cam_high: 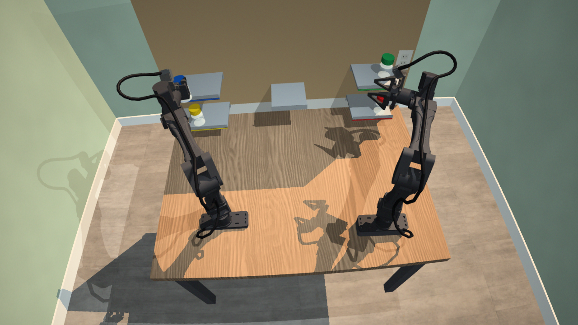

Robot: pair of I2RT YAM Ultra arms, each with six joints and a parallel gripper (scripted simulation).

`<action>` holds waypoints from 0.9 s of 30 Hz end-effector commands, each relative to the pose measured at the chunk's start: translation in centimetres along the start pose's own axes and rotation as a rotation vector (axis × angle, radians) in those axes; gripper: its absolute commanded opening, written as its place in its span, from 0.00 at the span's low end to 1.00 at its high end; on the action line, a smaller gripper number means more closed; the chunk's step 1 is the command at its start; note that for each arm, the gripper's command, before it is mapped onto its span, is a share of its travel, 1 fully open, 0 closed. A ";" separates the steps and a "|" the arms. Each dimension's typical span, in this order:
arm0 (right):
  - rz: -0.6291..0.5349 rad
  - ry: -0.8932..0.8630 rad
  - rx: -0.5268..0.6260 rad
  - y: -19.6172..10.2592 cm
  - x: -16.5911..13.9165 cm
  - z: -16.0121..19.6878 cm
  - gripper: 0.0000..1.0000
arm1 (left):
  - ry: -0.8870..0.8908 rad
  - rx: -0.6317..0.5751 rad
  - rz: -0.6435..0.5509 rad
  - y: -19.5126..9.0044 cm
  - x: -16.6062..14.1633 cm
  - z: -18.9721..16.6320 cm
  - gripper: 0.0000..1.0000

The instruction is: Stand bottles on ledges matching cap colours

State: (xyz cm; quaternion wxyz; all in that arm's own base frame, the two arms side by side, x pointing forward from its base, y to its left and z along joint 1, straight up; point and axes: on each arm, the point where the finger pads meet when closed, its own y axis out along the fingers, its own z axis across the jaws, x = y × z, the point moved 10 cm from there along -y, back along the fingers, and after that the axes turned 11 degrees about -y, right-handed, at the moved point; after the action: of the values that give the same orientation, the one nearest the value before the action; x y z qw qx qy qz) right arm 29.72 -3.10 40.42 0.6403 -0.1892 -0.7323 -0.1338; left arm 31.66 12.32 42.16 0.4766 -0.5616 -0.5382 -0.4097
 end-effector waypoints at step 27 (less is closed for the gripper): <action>-0.004 -0.015 0.009 -0.1 0.7 0.0 0.89 | 0.026 0.075 -0.092 -1.5 3.3 -2.8 0.49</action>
State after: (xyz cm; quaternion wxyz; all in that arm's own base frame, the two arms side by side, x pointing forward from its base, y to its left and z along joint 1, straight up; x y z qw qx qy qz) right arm 29.72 -3.10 40.42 0.6403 -0.1892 -0.7323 -0.1338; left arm 31.81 11.21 41.82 0.5040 -0.5423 -0.5569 -0.3766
